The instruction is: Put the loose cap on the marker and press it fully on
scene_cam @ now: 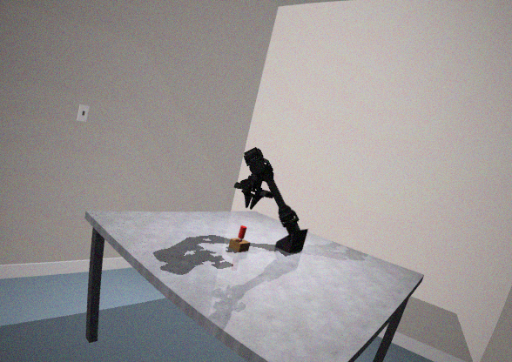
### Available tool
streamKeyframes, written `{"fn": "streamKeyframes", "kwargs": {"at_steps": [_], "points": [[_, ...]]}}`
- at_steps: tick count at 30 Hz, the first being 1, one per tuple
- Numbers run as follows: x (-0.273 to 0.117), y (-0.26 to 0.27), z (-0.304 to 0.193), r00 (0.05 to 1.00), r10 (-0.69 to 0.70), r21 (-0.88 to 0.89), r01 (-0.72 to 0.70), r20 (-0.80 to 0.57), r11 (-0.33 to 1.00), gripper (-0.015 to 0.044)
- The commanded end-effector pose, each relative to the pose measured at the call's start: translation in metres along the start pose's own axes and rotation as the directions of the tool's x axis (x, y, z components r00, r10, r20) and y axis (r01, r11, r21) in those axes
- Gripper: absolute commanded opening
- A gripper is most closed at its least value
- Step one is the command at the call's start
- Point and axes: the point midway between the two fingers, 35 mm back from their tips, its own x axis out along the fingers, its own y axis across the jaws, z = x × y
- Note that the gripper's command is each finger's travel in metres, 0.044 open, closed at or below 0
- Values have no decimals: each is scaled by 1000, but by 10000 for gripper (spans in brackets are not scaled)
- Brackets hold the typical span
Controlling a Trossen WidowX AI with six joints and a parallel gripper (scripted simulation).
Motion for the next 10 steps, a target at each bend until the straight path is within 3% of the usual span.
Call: {"fn": "streamKeyframes", "kwargs": {"at_steps": [1, 10], "points": [[-1, 0, 0, 1000, 4, 4, -4, -1, 1000, 184], [-1, 0, 0, 1000, 4, 4, -4, -1, 1000, 420]]}}
